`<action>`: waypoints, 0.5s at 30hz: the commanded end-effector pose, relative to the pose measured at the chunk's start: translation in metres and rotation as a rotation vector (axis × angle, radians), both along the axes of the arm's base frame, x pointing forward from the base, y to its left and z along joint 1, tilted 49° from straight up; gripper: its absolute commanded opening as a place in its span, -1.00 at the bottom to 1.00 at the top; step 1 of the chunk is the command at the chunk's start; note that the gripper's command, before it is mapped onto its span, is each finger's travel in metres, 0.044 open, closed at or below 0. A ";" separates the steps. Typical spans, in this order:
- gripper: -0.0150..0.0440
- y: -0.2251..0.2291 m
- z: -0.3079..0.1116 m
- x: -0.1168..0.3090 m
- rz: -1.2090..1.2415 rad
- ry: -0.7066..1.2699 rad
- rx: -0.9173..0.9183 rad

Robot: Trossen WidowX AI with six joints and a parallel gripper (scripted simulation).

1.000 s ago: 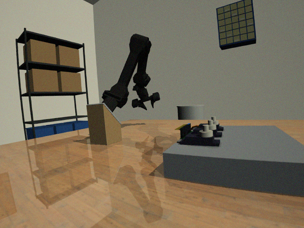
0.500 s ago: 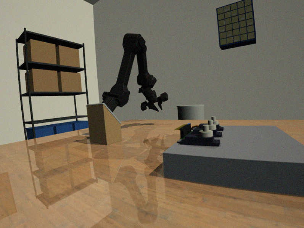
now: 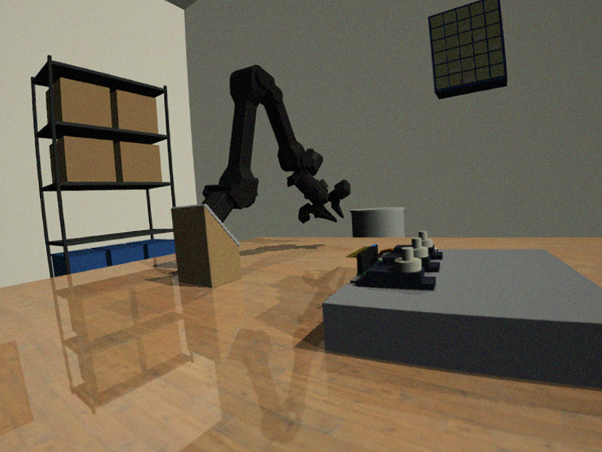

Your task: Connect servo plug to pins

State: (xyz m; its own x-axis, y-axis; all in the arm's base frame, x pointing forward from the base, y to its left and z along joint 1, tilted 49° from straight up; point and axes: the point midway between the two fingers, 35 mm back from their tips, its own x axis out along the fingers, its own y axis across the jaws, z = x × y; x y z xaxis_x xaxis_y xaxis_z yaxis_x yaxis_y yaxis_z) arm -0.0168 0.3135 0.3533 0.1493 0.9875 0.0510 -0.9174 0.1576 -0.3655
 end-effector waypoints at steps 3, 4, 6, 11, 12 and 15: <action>-0.10 0.000 -0.002 0.027 -0.072 0.017 0.003; -0.10 0.000 -0.002 0.031 -0.085 0.020 0.004; -0.10 -0.001 -0.002 0.041 -0.116 0.029 0.007; -0.10 -0.004 -0.003 0.066 -0.185 0.050 0.014; -0.10 -0.005 -0.003 0.071 -0.199 0.053 0.015; -0.10 -0.008 -0.004 0.087 -0.243 0.062 0.020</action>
